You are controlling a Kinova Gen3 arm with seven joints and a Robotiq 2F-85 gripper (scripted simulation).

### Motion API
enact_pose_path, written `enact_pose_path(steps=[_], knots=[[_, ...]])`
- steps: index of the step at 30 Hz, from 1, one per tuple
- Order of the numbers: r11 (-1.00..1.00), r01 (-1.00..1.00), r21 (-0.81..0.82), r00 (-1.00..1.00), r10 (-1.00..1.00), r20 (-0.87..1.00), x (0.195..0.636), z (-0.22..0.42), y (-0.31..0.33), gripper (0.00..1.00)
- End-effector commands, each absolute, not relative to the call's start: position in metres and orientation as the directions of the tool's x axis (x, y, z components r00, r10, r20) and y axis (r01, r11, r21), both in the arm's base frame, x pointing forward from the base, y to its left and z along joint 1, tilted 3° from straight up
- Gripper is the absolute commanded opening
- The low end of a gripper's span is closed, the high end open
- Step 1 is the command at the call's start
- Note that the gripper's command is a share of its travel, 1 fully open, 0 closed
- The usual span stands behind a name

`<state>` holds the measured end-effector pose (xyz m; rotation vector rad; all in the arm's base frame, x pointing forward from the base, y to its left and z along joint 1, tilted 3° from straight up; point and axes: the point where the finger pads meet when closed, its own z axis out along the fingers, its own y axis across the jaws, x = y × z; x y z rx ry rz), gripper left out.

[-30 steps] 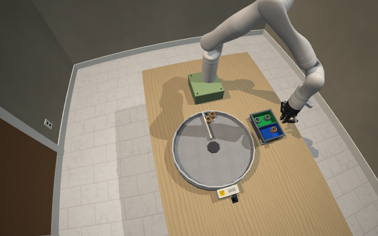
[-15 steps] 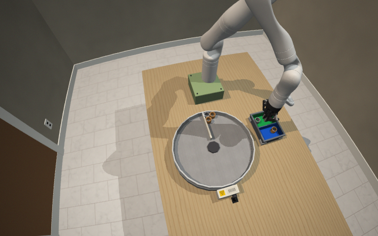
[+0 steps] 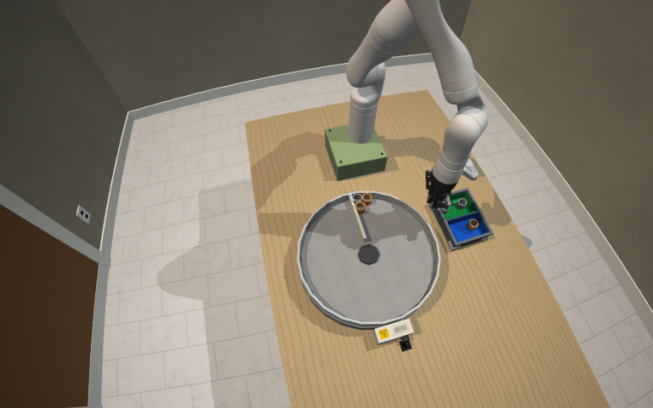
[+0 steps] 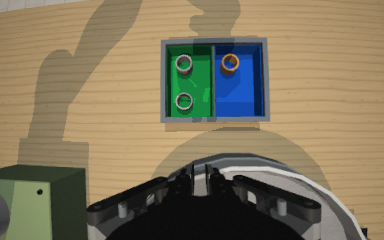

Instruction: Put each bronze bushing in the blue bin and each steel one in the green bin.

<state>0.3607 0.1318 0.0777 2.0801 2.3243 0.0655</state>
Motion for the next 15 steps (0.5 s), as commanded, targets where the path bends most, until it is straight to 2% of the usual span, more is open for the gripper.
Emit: enact_pose_path(steps=[1, 6, 11, 15], knots=[[0.076, 0.996, 0.047, -0.077, 0.997, 0.01, 0.354, 0.08, 0.092, 0.14], [0.076, 0.996, 0.047, -0.077, 0.997, 0.01, 0.354, 0.08, 0.092, 0.14], [0.076, 0.996, 0.047, -0.077, 0.997, 0.01, 0.338, 0.077, 0.038, 0.14], [0.076, 0.996, 0.047, -0.077, 0.997, 0.01, 0.335, 0.077, 0.027, 0.14]])
